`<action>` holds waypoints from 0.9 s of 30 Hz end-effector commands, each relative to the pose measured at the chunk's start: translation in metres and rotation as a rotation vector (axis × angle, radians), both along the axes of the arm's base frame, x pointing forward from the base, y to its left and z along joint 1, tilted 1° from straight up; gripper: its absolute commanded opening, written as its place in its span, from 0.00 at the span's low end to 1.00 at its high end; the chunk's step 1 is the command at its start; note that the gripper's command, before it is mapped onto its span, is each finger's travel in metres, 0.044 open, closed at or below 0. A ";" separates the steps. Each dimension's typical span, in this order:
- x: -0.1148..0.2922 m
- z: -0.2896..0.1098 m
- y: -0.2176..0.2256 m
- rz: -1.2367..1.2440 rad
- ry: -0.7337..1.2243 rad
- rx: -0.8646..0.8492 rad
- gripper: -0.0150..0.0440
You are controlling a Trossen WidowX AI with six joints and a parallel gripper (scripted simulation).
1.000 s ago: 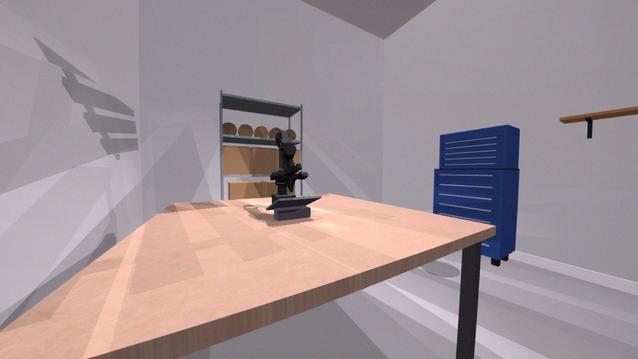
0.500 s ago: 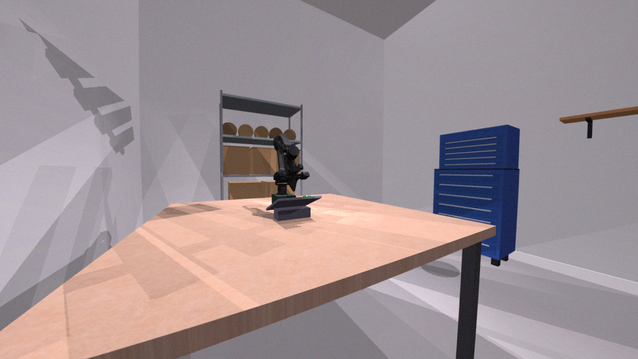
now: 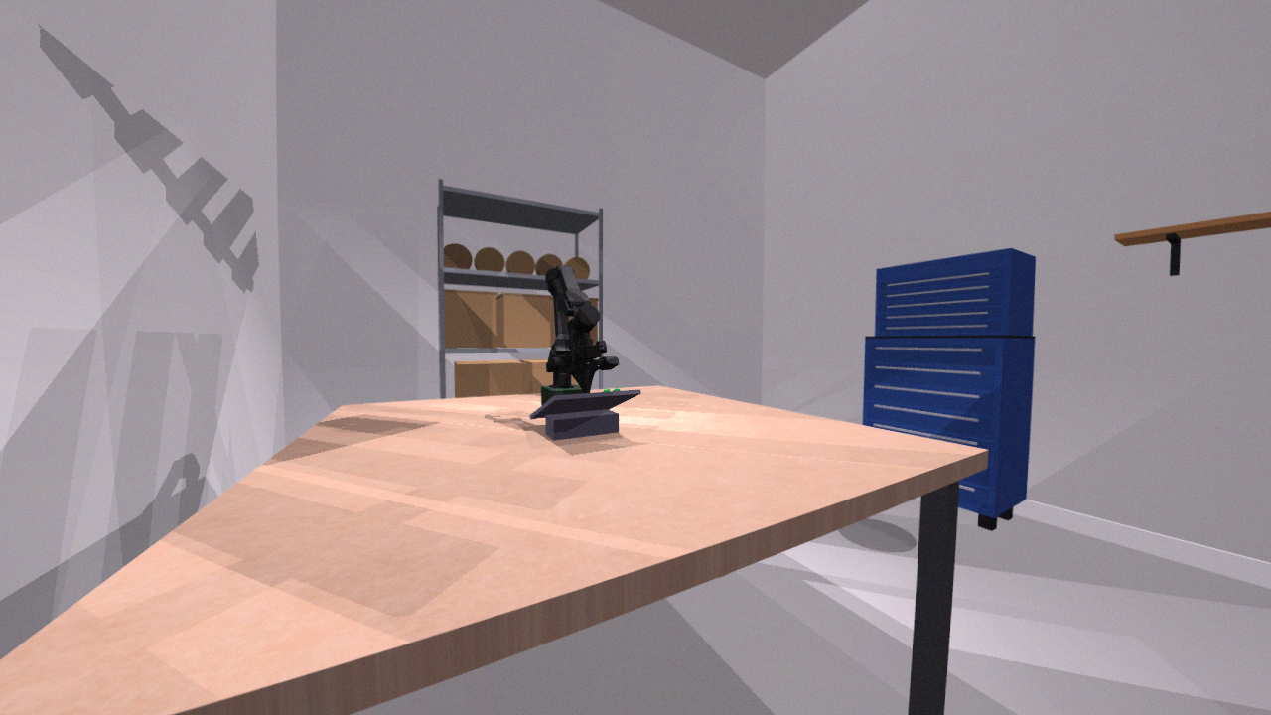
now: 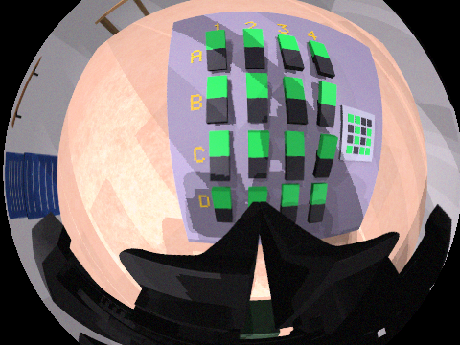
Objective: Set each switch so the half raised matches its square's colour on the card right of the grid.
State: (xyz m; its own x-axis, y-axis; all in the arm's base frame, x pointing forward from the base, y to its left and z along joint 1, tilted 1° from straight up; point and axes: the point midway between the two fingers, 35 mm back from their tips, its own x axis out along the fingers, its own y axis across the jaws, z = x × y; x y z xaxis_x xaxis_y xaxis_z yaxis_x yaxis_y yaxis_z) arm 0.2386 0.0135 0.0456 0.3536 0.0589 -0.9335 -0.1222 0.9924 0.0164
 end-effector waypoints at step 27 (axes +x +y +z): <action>0.003 -0.014 0.000 -0.004 0.006 -0.002 0.25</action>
State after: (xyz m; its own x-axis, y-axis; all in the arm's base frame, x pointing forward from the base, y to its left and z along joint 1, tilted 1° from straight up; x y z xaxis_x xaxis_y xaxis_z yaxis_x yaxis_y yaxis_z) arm 0.2421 0.0142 0.0317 0.3482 0.0589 -0.9356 -0.1221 0.9924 0.0170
